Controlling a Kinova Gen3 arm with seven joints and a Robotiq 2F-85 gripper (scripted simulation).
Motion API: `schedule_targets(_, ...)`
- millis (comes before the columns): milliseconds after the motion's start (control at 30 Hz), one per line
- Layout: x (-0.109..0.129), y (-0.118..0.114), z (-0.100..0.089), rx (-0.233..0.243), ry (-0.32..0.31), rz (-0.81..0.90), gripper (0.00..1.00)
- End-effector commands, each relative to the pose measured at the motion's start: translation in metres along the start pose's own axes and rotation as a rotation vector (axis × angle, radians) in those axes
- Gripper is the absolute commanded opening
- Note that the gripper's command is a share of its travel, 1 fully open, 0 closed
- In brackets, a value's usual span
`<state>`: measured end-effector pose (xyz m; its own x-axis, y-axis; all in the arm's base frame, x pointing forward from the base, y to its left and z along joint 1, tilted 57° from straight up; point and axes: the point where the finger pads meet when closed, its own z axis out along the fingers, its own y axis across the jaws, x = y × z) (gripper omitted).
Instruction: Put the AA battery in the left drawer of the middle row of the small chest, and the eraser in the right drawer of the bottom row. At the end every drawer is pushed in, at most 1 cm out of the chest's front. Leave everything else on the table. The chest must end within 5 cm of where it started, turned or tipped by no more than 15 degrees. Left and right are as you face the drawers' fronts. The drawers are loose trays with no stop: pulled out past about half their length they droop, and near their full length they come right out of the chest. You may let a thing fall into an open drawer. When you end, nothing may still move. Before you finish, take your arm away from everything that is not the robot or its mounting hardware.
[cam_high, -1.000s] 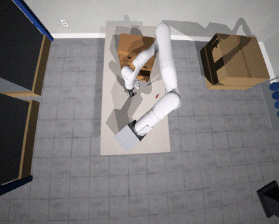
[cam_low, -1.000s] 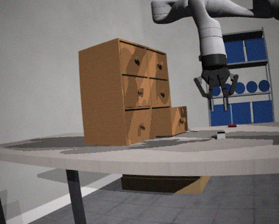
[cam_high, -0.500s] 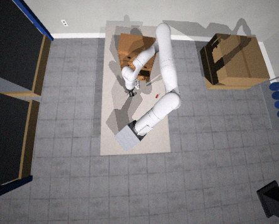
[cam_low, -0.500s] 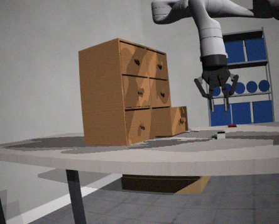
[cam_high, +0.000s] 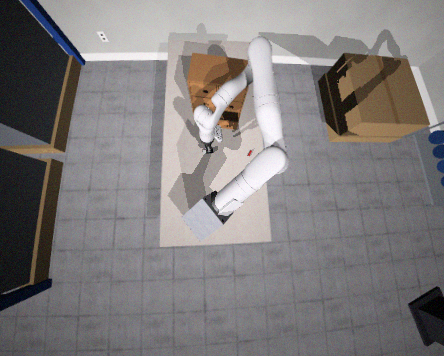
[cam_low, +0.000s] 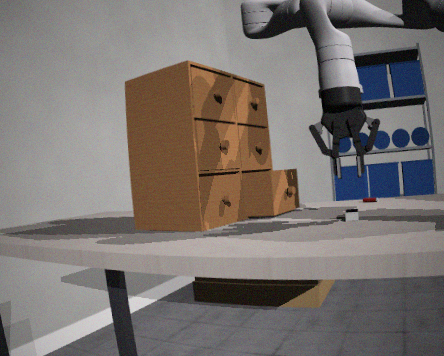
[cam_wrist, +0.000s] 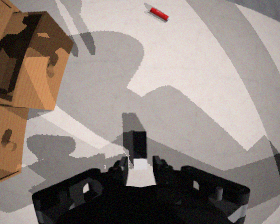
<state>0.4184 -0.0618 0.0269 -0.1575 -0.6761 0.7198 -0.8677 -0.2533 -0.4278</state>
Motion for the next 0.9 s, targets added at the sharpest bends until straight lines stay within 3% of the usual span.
schedule_targets(0, -0.0003, -0.0004, -0.0005, 0.001, -0.001, 0.0, 0.38)
schedule_targets(867, -0.0003, -0.0004, 0.002, 0.001, -0.001, 0.0, 0.38)
